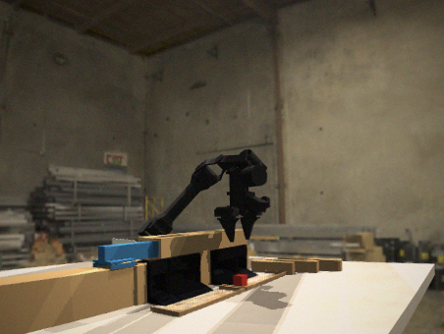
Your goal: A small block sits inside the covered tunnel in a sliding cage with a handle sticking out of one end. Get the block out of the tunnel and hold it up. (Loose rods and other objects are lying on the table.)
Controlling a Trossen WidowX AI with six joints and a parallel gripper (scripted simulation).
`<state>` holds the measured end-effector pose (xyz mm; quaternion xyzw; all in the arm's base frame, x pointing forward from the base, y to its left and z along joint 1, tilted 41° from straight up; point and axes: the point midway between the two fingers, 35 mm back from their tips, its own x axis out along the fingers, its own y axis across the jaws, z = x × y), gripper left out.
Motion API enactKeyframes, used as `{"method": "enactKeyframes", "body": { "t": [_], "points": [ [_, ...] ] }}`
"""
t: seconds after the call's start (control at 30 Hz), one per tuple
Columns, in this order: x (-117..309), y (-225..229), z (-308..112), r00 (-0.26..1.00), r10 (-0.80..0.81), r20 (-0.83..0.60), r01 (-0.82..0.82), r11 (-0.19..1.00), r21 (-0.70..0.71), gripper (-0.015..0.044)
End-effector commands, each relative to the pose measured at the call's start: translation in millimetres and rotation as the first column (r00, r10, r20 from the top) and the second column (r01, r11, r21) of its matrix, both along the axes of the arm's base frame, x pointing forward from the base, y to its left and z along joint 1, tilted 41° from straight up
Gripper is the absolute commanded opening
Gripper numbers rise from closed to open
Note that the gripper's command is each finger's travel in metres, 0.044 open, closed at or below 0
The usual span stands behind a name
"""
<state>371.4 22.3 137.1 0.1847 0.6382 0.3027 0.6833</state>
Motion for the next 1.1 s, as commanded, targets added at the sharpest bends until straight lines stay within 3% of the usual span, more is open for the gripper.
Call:
{"method": "enactKeyframes", "body": {
  "t": [0.0,1.07],
  "points": [
    [1.1,3.9,-4.9,1.000,-0.003,-0.003,0.003,1.000,0.003,0.0440],
    [5.9,37.8,-44.9,1.000,-0.004,-0.001,0.004,1.000,0.002,0.0440]
  ]
}}
